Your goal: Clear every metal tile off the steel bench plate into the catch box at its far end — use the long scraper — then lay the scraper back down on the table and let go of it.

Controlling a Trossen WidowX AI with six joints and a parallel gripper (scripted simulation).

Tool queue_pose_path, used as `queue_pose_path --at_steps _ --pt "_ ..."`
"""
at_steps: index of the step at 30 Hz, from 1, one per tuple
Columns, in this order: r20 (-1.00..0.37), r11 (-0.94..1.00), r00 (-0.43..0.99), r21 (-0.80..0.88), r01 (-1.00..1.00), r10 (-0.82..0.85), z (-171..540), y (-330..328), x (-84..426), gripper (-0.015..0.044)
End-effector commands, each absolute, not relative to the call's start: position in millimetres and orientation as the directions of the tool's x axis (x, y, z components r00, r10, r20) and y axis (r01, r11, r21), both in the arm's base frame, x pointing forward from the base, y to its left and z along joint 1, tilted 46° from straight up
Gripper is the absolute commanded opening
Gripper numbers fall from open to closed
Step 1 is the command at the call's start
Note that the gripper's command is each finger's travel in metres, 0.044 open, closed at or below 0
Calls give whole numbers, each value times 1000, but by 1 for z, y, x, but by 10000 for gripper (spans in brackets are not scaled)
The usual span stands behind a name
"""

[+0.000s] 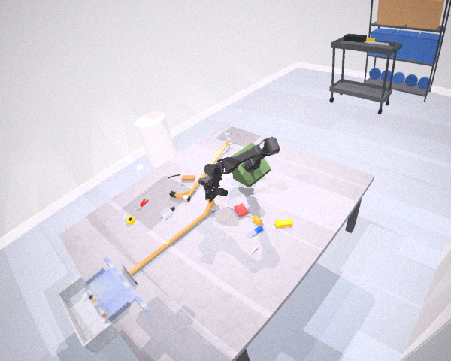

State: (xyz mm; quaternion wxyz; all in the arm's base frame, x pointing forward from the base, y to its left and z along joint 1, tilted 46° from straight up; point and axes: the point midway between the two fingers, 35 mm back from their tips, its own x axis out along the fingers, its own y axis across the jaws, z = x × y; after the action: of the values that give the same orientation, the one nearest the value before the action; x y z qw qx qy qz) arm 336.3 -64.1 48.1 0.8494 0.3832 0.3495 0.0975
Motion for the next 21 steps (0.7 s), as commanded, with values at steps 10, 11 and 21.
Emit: queue_pose_path --at_steps 10,11,21 --pt "-519 692 736 716 95 436 50 -65 334 0" --pt "-519 692 736 716 95 436 50 -65 334 0" --pt "-519 692 736 716 95 436 46 -68 334 0"
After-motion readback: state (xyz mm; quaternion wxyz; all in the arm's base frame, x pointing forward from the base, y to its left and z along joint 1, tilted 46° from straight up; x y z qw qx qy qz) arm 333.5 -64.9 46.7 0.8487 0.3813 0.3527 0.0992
